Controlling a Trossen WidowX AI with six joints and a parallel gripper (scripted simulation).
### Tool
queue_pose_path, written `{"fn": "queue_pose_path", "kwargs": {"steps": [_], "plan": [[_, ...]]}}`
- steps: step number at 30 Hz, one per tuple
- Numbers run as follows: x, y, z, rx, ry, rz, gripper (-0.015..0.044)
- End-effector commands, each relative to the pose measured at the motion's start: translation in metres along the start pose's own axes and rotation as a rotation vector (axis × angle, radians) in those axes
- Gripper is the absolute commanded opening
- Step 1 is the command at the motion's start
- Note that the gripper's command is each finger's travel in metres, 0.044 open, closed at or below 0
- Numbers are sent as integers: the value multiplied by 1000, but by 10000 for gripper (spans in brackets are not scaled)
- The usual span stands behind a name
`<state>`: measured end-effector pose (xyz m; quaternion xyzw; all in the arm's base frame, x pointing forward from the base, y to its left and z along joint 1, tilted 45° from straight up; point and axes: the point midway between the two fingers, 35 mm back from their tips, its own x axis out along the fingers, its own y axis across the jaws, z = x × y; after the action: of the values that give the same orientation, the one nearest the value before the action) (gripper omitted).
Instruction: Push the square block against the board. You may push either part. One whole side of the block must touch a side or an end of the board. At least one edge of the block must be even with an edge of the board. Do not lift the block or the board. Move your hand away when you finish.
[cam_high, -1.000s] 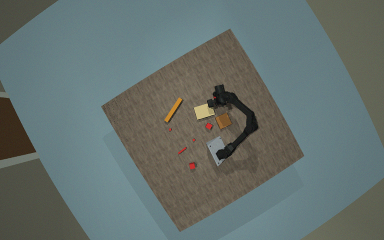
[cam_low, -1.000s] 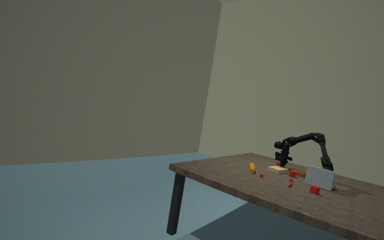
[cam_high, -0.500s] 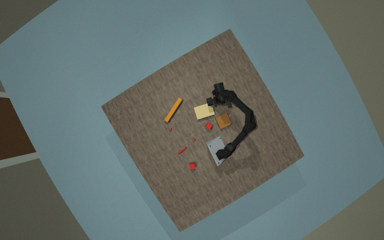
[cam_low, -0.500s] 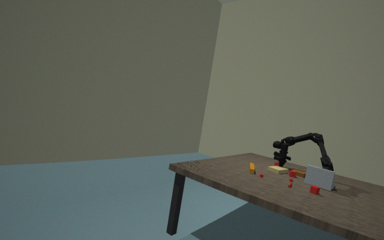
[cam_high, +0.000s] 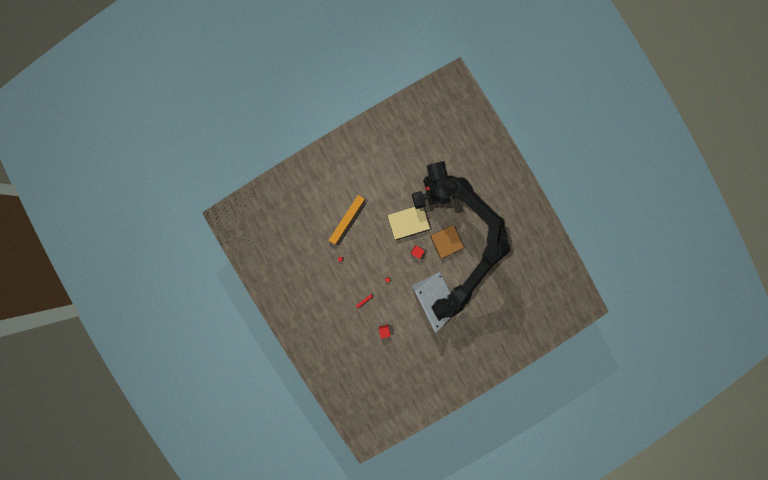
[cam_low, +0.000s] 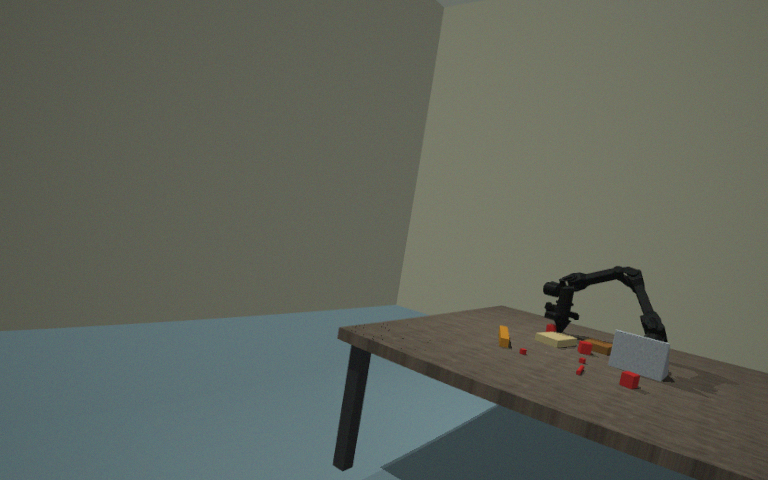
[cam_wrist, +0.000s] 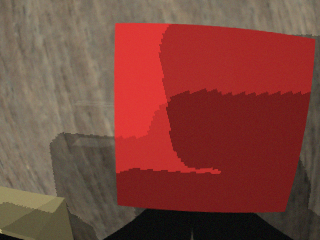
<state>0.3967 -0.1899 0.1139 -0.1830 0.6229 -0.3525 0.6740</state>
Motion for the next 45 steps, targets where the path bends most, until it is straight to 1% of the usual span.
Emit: {"fn": "queue_pose_path", "kwargs": {"steps": [1, 21, 45], "plan": [[-1, -1, 6, 3, -4, -3, 0], [0, 0, 22, 4, -5, -3, 0], [0, 0, 22, 4, -5, -3, 0]]}}
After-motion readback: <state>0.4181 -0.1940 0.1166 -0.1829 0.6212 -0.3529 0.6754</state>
